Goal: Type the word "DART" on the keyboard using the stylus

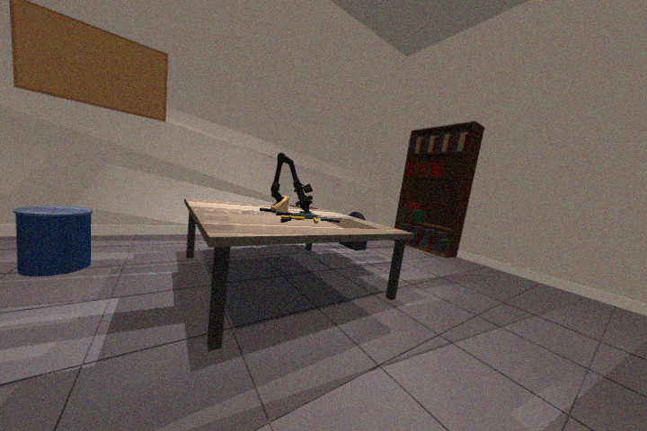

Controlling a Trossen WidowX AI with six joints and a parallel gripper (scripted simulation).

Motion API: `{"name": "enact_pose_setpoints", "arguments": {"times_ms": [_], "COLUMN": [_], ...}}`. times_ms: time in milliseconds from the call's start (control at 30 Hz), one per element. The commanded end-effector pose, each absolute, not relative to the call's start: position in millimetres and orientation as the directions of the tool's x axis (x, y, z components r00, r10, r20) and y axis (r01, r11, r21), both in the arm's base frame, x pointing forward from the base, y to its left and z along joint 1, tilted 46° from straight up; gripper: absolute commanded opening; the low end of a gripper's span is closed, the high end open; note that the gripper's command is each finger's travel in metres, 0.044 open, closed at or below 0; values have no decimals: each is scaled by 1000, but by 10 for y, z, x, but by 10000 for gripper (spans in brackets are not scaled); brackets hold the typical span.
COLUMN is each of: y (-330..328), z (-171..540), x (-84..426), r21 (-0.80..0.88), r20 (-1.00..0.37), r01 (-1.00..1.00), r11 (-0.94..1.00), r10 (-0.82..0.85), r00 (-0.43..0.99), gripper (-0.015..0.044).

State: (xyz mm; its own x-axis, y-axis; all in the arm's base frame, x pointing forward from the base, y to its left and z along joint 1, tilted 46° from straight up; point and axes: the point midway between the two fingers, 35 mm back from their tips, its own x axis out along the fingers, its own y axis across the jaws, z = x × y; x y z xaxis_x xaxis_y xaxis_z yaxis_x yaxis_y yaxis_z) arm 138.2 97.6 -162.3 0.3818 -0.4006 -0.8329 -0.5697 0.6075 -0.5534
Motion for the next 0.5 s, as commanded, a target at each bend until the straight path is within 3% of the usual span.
{"name": "enact_pose_setpoints", "arguments": {"times_ms": [0, 433, 467], "y": [933, 922, 939], "z": [-1651, -1662, -1654], "x": [1373, 1372, 1376], "r21": [-558, -558, -555], "r20": [-830, -830, -832], "r01": [-574, -574, -571], "r11": [599, 599, 605], "r10": [-408, -408, -404], "r00": [381, 381, 380], "gripper": [150, 150, 124]}}
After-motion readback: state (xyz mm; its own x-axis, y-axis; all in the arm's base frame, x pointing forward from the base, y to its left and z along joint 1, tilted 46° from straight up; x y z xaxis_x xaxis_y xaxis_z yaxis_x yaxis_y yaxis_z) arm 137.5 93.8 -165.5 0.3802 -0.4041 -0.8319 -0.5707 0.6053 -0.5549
